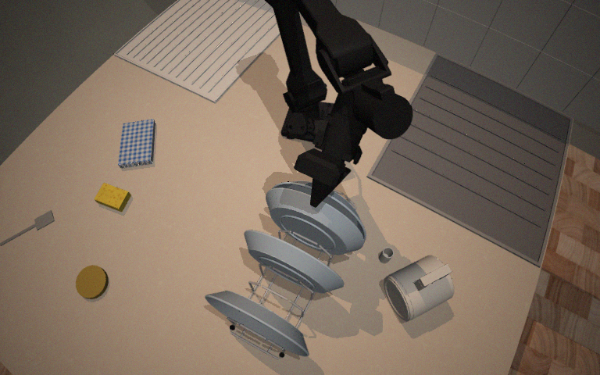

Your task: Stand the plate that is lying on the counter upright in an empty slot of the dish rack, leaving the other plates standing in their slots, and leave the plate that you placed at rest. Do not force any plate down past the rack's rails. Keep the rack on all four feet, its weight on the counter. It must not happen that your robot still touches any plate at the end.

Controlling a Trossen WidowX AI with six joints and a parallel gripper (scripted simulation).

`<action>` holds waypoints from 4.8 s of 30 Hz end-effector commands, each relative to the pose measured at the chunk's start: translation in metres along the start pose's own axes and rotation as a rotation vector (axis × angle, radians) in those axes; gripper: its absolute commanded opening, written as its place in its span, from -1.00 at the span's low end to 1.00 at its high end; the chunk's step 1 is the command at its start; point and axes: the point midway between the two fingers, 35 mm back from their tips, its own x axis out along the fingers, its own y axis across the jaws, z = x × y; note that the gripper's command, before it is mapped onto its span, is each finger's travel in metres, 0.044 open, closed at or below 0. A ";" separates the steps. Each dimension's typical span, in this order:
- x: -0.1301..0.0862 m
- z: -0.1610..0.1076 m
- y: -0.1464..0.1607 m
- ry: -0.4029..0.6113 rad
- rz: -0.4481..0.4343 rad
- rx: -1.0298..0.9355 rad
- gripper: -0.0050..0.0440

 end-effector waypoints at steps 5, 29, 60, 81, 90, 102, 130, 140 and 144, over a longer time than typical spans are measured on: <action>0.000 0.000 0.002 0.008 0.015 0.008 -0.80; 0.006 0.000 -0.004 0.008 0.015 0.008 -0.80; 0.009 0.001 -0.008 0.009 0.013 0.006 -0.80; 0.009 0.001 -0.009 0.008 0.012 0.005 -0.20; 0.009 0.001 -0.009 0.008 0.012 0.005 -0.20; 0.009 0.001 -0.009 0.008 0.011 0.005 -0.20; 0.009 0.001 -0.009 0.008 0.011 0.005 -0.20; 0.009 0.001 -0.009 0.008 0.011 0.005 -0.20; 0.009 0.001 -0.009 0.008 0.011 0.005 -0.20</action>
